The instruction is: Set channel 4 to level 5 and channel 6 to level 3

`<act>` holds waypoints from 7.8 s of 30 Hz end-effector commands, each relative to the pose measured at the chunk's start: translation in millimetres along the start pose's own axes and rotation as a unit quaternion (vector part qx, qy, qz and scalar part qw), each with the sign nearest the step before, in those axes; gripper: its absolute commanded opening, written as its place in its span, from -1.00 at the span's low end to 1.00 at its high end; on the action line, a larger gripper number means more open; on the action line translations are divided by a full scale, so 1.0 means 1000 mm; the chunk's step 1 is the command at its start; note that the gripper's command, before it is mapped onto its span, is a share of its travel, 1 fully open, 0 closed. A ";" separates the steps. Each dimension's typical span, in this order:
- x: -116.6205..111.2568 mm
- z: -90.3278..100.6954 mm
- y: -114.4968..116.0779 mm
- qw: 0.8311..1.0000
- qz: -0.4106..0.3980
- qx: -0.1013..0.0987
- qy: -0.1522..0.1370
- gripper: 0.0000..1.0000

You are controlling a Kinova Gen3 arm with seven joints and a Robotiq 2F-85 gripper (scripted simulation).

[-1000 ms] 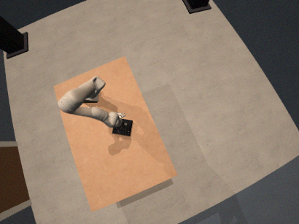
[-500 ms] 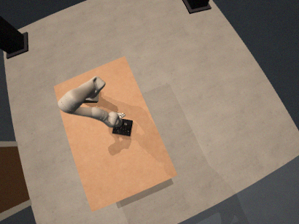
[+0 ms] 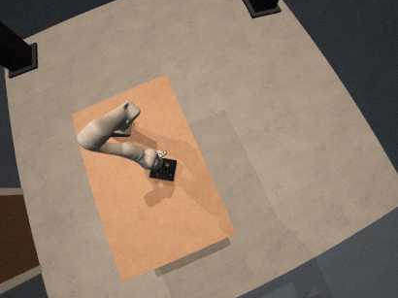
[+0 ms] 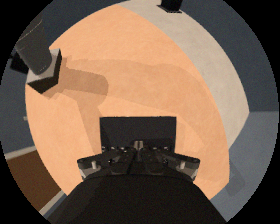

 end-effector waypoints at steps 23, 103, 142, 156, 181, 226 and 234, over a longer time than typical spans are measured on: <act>0.000 -0.011 0.000 1.000 0.000 0.000 0.000 -1.00; 0.019 -0.012 -0.005 1.000 0.000 0.000 0.000 -1.00; 0.020 -0.012 -0.005 1.000 0.000 0.000 0.000 -1.00; 0.020 -0.012 -0.005 1.000 0.000 0.000 0.000 -1.00; 0.014 -0.004 -0.004 1.000 0.000 0.000 0.000 -1.00; 0.014 0.028 -0.003 1.000 0.017 0.000 0.001 -1.00; 0.014 0.028 -0.002 0.999 0.043 0.000 0.003 -1.00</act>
Point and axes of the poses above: the point where the finger pads meet when closed, its own z axis back along the fingers, its own y axis across the jaws, x = y × z, the point moved 7 cm from there along z, back along the fingers, and after that the axes turned 14 degrees about z, right-handed, at the moved point
